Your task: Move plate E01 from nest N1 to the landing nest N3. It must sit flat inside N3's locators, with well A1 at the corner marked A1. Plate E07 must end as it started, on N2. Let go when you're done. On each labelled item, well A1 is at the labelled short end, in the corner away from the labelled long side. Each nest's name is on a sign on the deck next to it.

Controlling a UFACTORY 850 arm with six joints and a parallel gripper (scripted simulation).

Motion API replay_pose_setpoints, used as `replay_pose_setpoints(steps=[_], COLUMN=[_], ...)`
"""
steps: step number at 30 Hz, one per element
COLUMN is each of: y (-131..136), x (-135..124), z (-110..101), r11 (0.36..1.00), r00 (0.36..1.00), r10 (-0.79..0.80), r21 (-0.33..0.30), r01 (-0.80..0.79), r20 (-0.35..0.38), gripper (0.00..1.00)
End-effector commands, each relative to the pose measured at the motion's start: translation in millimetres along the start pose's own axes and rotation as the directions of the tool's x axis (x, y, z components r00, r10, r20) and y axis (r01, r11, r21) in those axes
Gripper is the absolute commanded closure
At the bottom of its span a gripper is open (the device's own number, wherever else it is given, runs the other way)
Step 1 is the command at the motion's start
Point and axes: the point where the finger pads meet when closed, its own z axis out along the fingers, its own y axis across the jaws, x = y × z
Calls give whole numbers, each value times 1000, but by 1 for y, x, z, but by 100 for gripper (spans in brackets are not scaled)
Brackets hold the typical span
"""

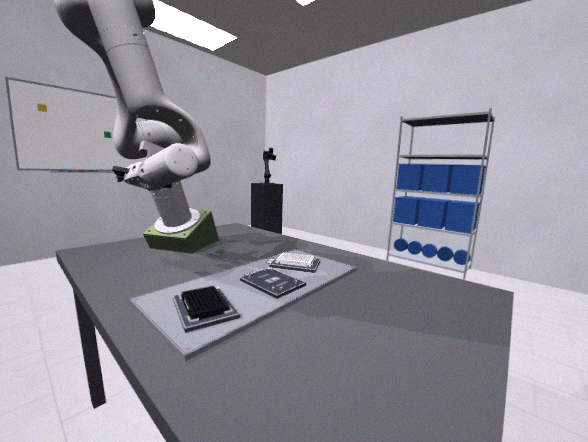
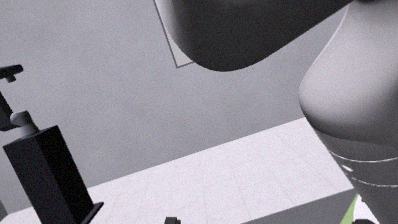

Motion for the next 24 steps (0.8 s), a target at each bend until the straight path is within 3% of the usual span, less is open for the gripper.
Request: replay_pose_setpoints(steps=[1,17,24], y=[0,0,-1], x=[0,0,-23], z=[0,0,-4], r11=[1000,1000,977], r00=[1000,1000,973], r10=[0,0,214], r21=[0,0,-20], r01=[0,0,-213], r20=[1,1,88], gripper=[0,0,0])
